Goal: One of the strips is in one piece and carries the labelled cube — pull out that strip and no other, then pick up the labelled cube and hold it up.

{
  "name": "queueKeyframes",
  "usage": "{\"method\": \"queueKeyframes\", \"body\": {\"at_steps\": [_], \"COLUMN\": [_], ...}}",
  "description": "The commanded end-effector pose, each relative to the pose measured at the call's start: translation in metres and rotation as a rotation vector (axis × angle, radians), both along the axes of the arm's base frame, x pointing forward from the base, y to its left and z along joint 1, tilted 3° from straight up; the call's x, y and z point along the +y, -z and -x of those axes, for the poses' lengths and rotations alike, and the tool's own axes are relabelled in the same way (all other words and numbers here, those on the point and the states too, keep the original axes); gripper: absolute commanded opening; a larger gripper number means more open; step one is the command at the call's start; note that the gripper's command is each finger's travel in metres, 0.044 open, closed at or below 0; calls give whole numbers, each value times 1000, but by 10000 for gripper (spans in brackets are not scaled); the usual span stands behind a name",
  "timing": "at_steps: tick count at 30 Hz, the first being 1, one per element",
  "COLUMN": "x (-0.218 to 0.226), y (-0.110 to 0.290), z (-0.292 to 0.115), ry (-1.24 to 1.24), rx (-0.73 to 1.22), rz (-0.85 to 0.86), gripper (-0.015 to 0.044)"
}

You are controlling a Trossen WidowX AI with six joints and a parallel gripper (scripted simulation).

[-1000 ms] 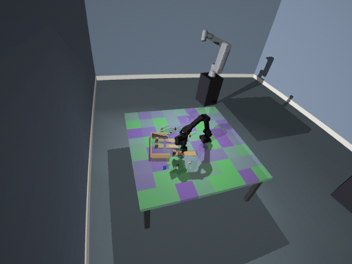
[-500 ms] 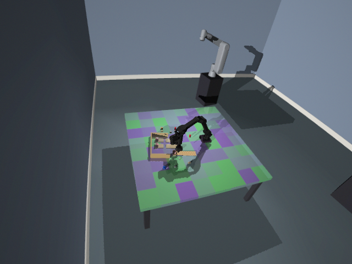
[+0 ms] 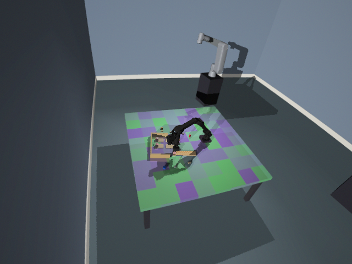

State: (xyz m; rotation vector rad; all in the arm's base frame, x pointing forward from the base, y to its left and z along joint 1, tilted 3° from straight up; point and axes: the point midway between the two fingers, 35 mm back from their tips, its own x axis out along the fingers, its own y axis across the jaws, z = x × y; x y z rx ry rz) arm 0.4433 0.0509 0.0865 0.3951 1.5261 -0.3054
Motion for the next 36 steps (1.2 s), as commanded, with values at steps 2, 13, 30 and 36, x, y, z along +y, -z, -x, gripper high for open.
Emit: {"method": "queueKeyframes", "body": {"at_steps": [2,13,30,36], "x": [1,2,3,3], "y": [8,26,49,47], "z": [-3,-4,-3,-4], "ry": [-5,-5,-5,-5], "rx": [-4,-4,-3,-5], "rz": [-3,-4,-4,-1], "gripper": [250,250,250,145]}}
